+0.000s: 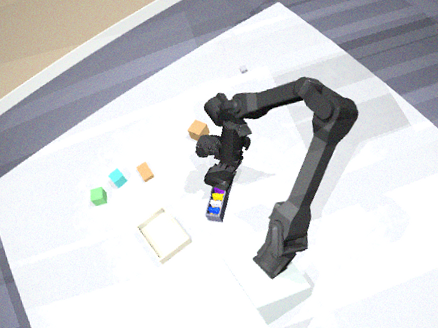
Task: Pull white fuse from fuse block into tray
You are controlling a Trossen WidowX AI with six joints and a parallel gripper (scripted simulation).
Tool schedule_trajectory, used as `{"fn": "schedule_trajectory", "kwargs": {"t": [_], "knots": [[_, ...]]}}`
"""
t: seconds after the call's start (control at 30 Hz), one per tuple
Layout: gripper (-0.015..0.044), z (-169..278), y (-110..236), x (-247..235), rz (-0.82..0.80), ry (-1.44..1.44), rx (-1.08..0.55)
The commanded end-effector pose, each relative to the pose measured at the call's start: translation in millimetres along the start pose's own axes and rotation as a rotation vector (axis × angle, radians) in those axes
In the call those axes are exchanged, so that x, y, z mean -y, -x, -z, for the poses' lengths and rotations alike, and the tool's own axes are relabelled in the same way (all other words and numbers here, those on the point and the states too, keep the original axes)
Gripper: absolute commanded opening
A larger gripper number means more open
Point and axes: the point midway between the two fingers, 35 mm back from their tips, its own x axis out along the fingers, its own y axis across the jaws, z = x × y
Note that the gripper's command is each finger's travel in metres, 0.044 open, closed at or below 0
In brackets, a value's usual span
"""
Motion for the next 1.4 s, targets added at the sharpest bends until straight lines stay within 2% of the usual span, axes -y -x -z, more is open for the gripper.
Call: {"fn": "schedule_trajectory", "kwargs": {"t": [0.0,0.13,0.2,1.37], "knots": [[0.0074,-10,-10,-32,0.098,0.054,-0.134],[0.0074,-18,-13,-59,0.265,0.107,-0.228],[0.0074,-20,-13,-63,0.297,0.116,-0.239],[0.0074,-15,-38,-55,0.297,0.116,-0.240]]}}
